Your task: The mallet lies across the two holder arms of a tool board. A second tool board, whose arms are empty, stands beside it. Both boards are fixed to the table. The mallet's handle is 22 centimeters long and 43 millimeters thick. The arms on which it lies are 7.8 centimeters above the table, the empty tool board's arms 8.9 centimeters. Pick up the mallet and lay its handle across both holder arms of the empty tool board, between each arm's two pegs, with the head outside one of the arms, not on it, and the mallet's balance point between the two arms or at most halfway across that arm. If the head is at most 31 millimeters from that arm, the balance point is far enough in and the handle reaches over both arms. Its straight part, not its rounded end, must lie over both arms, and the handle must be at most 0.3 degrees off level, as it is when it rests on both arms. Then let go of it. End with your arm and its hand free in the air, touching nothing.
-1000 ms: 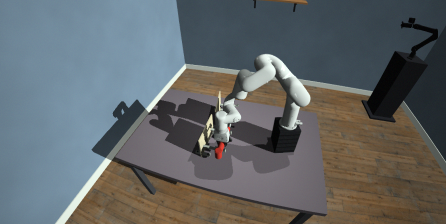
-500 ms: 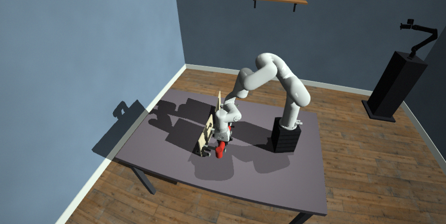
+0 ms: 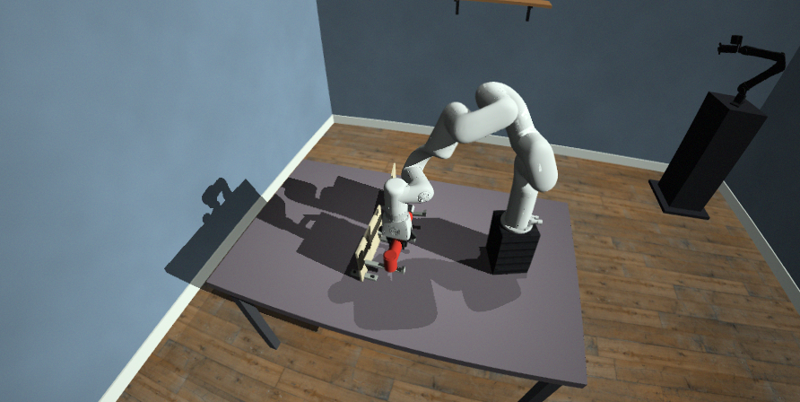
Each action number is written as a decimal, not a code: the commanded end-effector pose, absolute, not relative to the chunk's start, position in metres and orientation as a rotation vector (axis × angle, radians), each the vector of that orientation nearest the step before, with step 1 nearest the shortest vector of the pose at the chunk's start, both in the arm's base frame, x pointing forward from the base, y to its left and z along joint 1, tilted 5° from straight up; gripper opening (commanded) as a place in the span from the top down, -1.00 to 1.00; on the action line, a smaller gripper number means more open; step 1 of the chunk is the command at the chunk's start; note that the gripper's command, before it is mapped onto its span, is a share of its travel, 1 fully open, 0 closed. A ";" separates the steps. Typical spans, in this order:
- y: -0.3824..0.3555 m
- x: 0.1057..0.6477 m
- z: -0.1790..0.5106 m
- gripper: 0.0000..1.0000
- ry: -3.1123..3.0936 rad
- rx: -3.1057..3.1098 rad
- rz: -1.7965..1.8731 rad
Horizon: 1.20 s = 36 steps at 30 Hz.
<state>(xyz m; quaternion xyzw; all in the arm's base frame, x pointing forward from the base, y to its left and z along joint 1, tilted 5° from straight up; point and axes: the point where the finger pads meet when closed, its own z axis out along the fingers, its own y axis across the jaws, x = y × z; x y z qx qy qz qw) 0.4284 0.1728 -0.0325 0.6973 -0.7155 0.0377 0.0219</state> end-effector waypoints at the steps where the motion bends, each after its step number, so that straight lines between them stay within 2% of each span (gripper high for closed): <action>1: 0.158 0.433 -0.020 1.00 -2.218 2.161 0.116; 18: 0.045 0.448 -0.006 1.00 -2.220 2.163 0.111; 36: -0.065 0.434 0.008 1.00 -2.220 2.163 0.114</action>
